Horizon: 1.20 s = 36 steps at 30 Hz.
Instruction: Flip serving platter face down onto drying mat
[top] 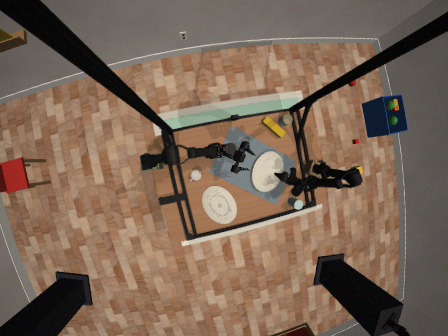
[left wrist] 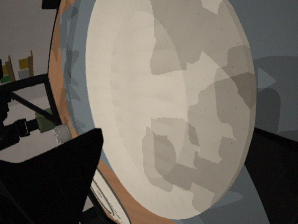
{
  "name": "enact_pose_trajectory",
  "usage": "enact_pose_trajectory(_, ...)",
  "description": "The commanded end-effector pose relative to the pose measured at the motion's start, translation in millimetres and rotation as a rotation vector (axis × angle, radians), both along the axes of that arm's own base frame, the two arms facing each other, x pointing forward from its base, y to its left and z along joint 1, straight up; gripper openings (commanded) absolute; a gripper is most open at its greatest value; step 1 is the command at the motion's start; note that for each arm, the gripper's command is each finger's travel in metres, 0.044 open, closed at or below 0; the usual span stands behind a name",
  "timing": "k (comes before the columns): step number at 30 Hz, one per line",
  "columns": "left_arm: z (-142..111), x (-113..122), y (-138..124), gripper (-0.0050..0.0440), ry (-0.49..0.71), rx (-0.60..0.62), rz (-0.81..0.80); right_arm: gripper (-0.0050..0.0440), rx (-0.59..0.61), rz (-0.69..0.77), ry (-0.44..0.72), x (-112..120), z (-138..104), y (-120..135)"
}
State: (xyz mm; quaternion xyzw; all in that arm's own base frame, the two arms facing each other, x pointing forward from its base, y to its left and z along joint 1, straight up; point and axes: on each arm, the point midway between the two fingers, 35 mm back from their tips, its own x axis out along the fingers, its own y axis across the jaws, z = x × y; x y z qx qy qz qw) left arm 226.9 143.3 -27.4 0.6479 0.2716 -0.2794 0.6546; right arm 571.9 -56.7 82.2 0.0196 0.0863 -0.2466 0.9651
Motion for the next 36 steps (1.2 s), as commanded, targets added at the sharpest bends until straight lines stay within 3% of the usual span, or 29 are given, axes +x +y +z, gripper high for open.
enact_pose_trajectory(1,19.2,4.3,2.6,0.0440,-0.019,0.013,-0.003,0.0440,0.003,-0.003,-0.005,0.5,0.4,-0.1)
enact_pose_trajectory(36,117.0,46.3,2.2,0.0440,-0.127,0.012,-0.004,0.0440,0.003,-0.003,-0.005,0.5,0.4,-0.1)
